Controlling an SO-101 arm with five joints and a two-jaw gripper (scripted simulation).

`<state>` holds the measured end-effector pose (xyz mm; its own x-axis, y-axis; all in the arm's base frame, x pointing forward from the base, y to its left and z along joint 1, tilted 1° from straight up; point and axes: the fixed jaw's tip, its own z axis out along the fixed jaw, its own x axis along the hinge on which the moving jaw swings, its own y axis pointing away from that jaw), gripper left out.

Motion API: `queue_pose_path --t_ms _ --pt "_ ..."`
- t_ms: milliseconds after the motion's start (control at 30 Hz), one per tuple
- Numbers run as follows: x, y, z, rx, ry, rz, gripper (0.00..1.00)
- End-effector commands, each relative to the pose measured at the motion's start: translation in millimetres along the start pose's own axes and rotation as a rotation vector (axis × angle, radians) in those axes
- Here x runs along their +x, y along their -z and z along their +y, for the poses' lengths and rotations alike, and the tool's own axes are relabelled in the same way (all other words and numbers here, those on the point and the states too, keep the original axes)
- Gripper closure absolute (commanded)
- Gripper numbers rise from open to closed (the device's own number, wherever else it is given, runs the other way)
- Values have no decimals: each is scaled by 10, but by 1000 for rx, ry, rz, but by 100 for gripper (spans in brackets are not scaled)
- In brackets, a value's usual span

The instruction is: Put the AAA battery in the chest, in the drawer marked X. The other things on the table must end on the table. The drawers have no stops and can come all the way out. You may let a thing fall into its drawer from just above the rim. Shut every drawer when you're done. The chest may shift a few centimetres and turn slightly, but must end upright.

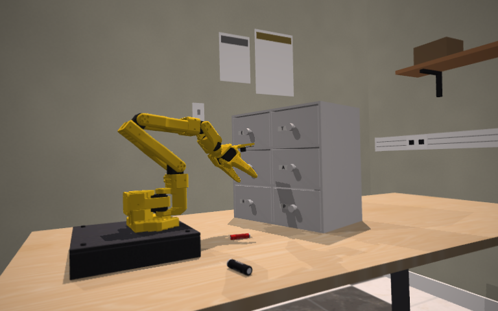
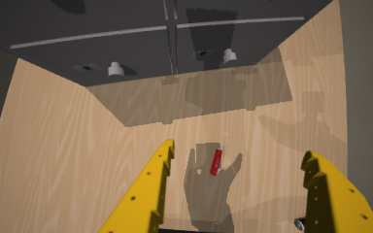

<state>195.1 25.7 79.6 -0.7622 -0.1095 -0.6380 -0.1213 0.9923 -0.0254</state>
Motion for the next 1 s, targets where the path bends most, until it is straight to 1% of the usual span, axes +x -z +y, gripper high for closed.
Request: queue_pose_path --t_ms 0,300,367,867,967 --pt "-37 -110 -32 10 -17 -26 50" --pt "-127 -284 -61 20 -28 -107 50" --pt "-127 -284 -61 20 -28 -107 50" --pt "-206 -508 -111 37 -47 -242 50" --pt "-209 -519 -114 38 -48 -251 50"
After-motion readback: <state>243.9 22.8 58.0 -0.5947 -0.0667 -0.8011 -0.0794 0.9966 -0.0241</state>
